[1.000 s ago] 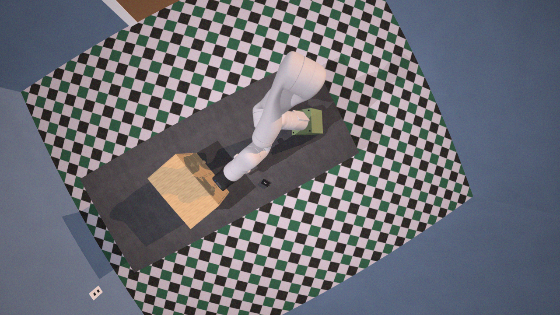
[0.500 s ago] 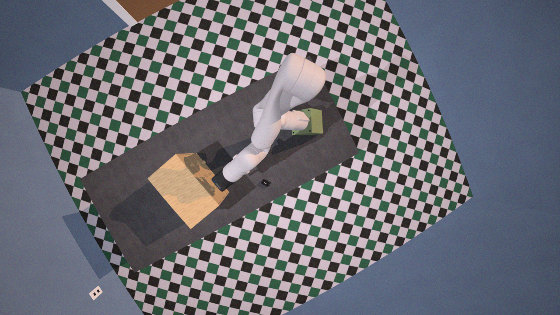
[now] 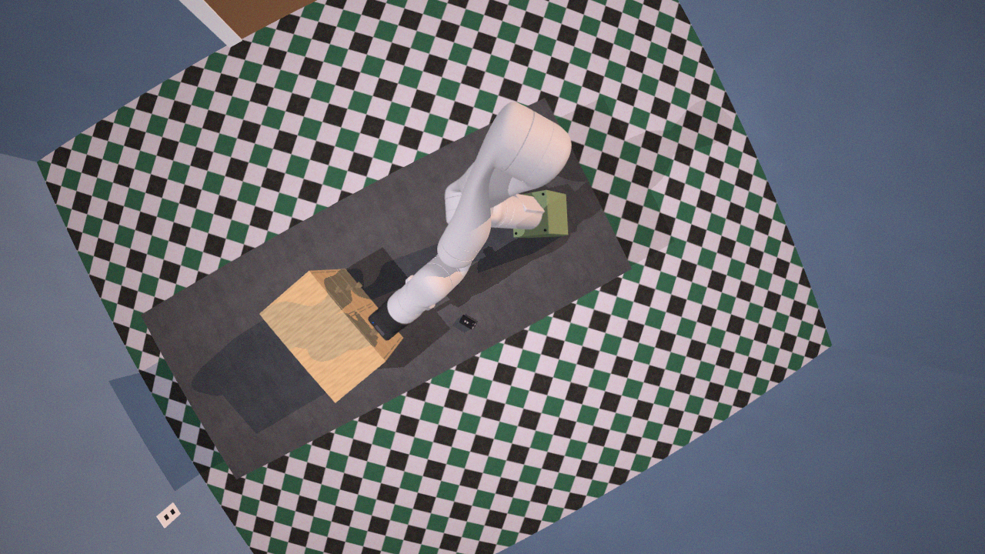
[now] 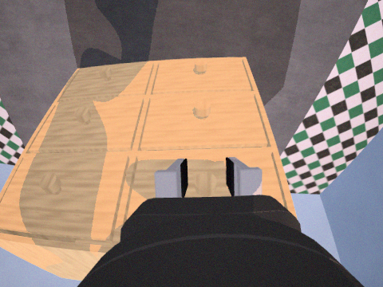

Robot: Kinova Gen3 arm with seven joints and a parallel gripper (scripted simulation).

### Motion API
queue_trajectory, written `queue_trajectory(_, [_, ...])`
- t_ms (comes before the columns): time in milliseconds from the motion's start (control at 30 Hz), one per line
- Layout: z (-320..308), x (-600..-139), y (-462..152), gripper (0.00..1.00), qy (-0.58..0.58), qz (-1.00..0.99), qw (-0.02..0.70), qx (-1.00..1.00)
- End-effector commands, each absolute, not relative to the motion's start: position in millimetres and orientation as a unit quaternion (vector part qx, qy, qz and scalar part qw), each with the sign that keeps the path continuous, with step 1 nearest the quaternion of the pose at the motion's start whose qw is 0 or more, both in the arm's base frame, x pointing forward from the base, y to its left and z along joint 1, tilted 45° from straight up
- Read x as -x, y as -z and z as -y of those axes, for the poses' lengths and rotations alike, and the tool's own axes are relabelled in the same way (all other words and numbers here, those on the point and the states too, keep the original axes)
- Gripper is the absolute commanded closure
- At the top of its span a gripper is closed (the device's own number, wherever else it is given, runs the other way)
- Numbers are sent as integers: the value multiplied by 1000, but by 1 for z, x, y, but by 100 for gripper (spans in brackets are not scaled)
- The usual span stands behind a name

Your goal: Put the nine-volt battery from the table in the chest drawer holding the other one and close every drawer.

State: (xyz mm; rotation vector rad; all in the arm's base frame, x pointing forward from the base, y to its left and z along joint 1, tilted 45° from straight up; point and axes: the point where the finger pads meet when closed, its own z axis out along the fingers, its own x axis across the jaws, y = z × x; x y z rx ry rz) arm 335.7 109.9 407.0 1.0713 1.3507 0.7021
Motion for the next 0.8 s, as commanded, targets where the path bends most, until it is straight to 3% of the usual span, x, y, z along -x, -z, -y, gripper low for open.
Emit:
queue_trajectory(0, [-109, -338, -409, 33, -302, -581, 598, -463])
queue_trajectory(767, [-111, -350, -417, 33, -302, -581, 598, -463])
